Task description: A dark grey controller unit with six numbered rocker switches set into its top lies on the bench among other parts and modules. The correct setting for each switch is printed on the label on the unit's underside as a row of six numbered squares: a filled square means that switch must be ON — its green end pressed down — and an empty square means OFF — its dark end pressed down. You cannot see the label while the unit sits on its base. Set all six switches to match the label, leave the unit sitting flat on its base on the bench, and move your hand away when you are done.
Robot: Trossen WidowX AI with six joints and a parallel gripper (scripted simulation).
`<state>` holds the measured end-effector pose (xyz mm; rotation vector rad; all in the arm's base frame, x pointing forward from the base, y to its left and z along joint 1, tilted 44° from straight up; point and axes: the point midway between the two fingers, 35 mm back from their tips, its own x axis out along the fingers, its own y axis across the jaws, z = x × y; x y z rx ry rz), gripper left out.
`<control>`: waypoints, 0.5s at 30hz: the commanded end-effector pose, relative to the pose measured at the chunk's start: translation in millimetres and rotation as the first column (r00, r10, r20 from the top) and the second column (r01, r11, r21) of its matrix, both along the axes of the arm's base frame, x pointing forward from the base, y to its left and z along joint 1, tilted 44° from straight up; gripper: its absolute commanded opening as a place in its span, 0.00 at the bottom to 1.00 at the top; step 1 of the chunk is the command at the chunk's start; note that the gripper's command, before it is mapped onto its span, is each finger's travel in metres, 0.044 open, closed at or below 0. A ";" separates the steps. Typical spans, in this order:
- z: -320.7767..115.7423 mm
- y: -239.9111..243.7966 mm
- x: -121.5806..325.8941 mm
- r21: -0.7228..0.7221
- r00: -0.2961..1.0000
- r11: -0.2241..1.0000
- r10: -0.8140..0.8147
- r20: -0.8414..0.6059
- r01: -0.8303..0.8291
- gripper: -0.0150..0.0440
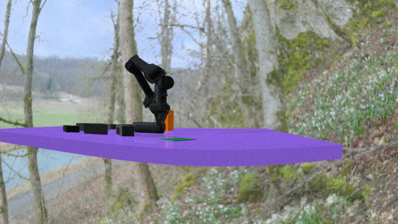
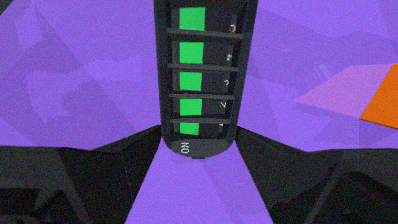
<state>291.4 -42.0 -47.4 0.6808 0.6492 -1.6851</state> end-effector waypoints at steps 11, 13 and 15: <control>35.2 33.1 8.4 -0.006 1.000 1.000 0.004 0.012 -0.004 1.00; 35.2 33.1 8.4 -0.006 1.000 1.000 0.004 0.012 -0.004 1.00; 35.8 32.2 7.4 -0.006 1.000 1.000 0.005 0.012 -0.005 0.96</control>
